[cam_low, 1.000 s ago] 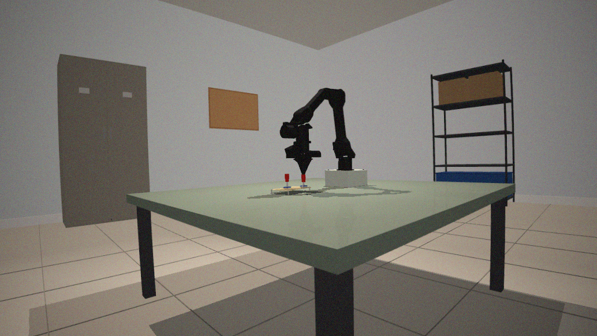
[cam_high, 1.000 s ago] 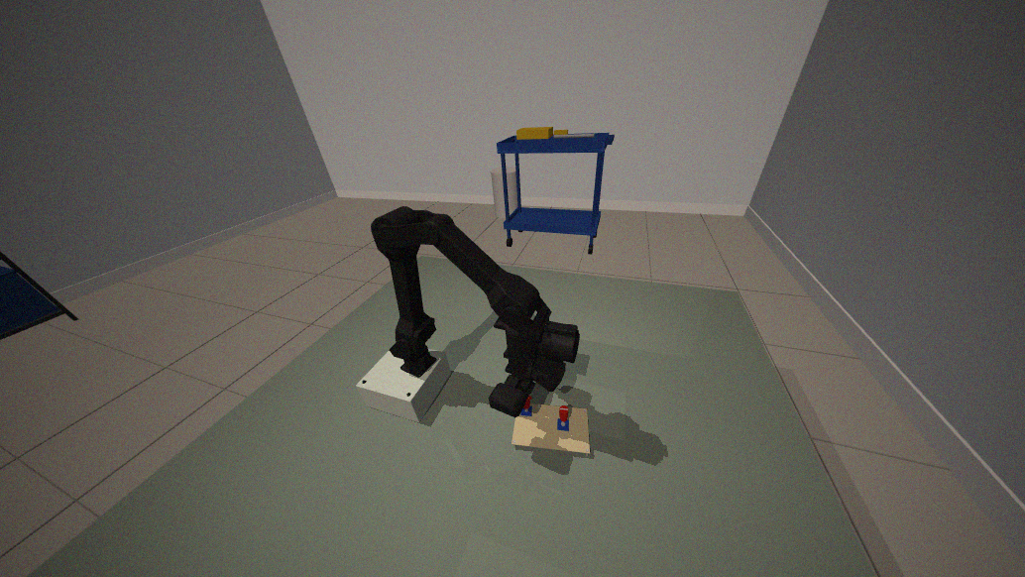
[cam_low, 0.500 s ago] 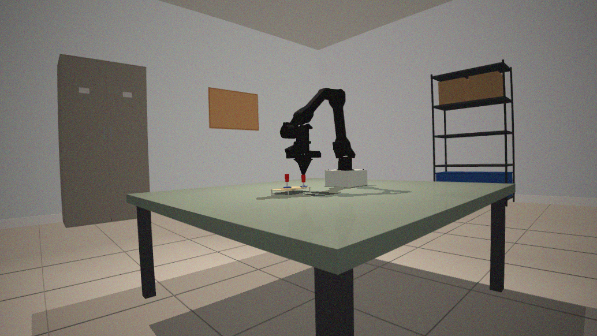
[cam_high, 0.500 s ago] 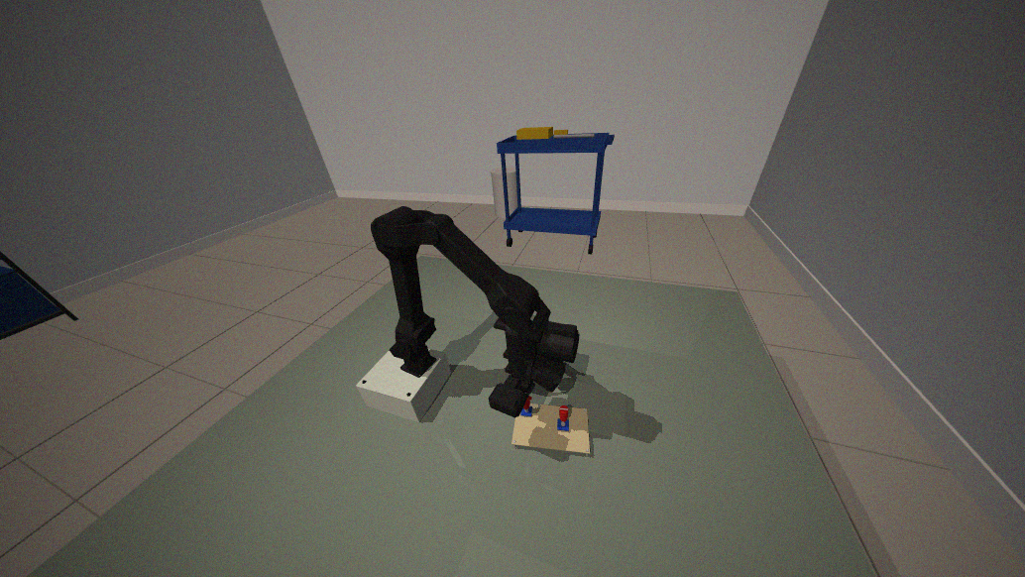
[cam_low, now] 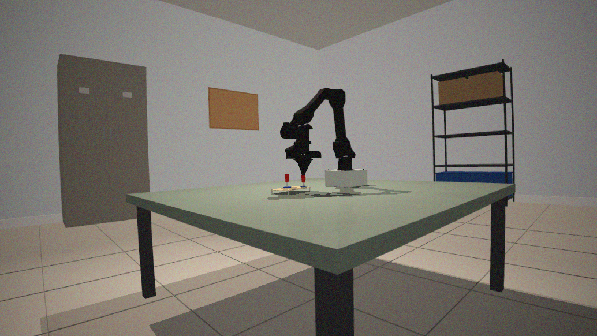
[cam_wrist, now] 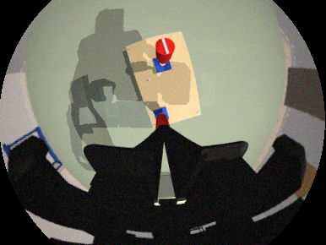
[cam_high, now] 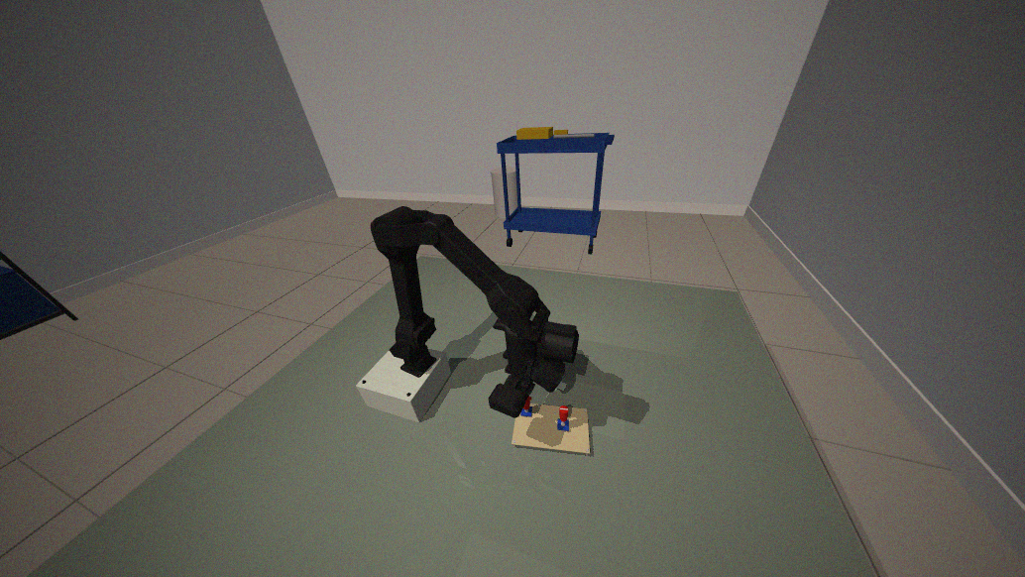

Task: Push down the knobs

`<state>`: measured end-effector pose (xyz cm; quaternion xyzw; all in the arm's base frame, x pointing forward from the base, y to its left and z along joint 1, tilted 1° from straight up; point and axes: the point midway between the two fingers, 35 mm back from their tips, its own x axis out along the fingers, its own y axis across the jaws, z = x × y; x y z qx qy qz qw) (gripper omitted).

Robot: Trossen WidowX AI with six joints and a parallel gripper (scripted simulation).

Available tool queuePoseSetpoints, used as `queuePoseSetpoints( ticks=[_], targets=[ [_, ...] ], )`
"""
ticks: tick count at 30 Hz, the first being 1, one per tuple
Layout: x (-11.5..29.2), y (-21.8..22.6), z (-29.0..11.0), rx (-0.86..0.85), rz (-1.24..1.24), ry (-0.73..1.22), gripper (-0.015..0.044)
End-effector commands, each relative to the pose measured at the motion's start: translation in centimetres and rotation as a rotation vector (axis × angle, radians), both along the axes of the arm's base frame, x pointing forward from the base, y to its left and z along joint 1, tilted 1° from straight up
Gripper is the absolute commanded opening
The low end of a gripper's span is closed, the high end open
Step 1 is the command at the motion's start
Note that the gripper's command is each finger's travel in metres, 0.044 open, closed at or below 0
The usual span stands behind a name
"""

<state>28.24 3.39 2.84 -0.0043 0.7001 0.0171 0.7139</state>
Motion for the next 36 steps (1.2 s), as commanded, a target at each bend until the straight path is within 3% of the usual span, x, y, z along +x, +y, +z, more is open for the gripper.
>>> queuePoseSetpoints(
  ticks=[1, 36],
  targets=[
    [0.19, 0.11, -0.84, 0.004, 0.005, 0.001, 0.0],
    [0.2, 0.12, -1.29, 0.004, 0.005, 0.001, 0.0]
  ],
)
